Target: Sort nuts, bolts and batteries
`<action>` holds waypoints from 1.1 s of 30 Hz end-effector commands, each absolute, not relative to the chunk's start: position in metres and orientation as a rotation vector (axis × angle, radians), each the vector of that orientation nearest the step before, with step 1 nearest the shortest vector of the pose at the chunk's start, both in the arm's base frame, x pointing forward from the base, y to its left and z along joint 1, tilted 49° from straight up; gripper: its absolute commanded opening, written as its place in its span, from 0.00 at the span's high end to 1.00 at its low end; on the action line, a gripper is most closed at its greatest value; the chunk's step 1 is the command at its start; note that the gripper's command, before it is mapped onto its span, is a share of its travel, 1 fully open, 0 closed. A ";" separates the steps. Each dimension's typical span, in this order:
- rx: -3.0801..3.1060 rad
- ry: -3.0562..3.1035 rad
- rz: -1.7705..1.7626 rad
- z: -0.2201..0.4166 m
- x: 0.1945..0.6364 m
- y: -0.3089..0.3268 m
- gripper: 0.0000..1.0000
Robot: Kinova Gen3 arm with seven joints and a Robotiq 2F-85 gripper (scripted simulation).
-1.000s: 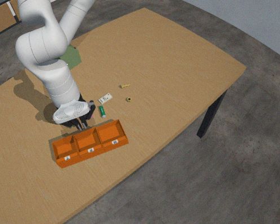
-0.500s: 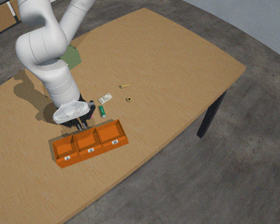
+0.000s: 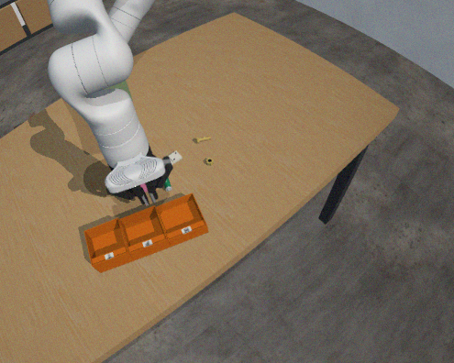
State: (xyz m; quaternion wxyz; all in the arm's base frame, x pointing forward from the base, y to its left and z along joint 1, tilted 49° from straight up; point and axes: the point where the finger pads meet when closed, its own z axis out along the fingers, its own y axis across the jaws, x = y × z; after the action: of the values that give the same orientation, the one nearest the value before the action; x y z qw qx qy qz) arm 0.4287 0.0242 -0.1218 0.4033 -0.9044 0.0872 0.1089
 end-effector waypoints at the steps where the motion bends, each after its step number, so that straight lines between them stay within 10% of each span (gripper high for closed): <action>1: -2.295 0.205 0.271 -0.116 0.431 0.026 0.91; 33: -2.294 0.205 0.271 -0.085 0.441 0.056 0.91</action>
State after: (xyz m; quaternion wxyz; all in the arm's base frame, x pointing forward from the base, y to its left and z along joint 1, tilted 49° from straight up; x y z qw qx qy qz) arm 0.4408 0.0567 -0.0852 0.3999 -0.9066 0.0807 0.1080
